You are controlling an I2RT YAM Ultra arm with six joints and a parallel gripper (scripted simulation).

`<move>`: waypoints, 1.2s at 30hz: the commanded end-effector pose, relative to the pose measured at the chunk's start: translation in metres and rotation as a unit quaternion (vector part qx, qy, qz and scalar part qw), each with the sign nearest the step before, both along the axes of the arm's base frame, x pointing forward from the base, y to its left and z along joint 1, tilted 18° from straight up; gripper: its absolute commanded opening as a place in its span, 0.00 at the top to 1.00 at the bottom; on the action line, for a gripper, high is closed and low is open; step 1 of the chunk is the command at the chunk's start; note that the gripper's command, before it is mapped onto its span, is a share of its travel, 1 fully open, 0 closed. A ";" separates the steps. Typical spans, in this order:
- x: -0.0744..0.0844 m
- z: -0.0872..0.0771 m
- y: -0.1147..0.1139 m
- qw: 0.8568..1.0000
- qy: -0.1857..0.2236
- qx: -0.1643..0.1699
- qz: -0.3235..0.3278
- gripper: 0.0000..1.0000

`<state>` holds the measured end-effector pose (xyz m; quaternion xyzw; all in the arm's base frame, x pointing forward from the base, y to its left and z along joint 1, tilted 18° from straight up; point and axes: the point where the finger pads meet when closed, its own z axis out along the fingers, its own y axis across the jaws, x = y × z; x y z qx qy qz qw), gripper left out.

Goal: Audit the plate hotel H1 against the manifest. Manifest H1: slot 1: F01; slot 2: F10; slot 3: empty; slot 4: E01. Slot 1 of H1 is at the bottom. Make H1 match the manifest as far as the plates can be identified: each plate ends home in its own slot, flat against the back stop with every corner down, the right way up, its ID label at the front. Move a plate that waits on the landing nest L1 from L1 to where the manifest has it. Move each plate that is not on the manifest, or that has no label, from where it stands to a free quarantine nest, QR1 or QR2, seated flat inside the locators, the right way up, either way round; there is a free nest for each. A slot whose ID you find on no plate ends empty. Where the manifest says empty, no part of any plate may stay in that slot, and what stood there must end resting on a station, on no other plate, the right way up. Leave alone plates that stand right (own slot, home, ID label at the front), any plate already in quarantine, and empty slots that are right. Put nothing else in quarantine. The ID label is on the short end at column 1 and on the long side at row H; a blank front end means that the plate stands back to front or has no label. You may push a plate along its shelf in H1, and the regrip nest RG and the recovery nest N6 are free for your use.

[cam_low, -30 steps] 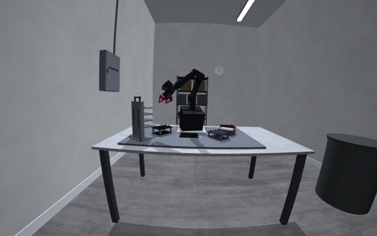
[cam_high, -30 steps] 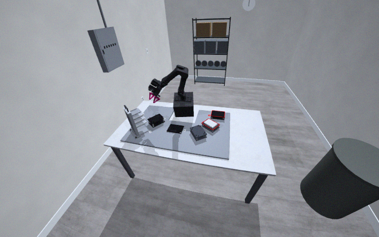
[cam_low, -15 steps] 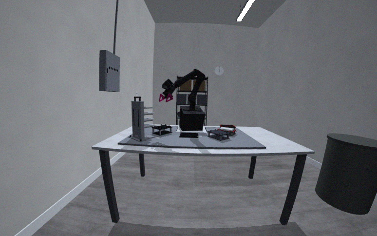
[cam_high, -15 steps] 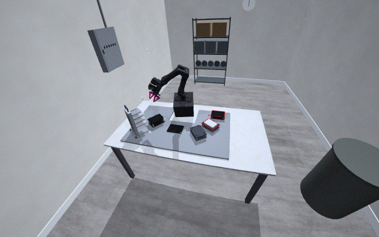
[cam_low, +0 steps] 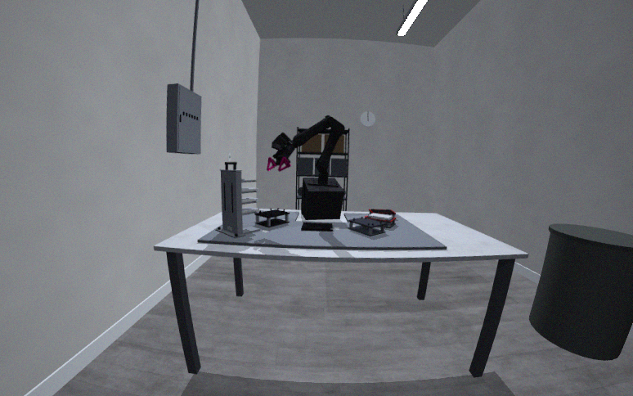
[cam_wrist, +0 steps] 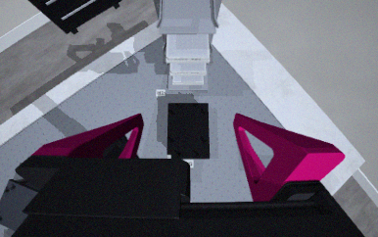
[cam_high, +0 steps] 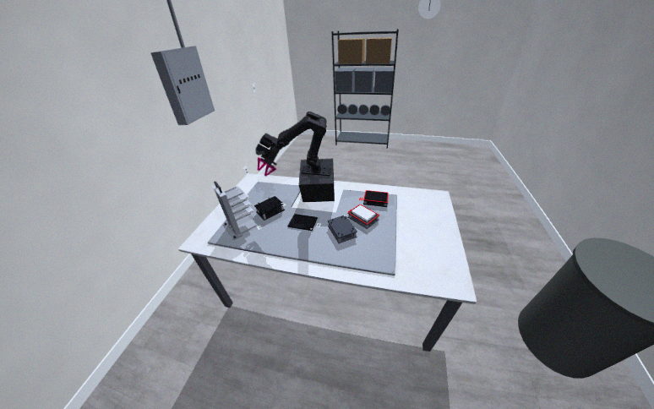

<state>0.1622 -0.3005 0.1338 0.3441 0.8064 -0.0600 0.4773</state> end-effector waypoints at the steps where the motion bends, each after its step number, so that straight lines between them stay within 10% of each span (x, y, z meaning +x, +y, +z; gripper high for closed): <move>1: 0.002 0.004 -0.002 1.000 -0.003 -0.007 0.001 0.00; 36: 0.042 -0.011 -0.030 1.000 -0.004 -0.007 0.001 0.00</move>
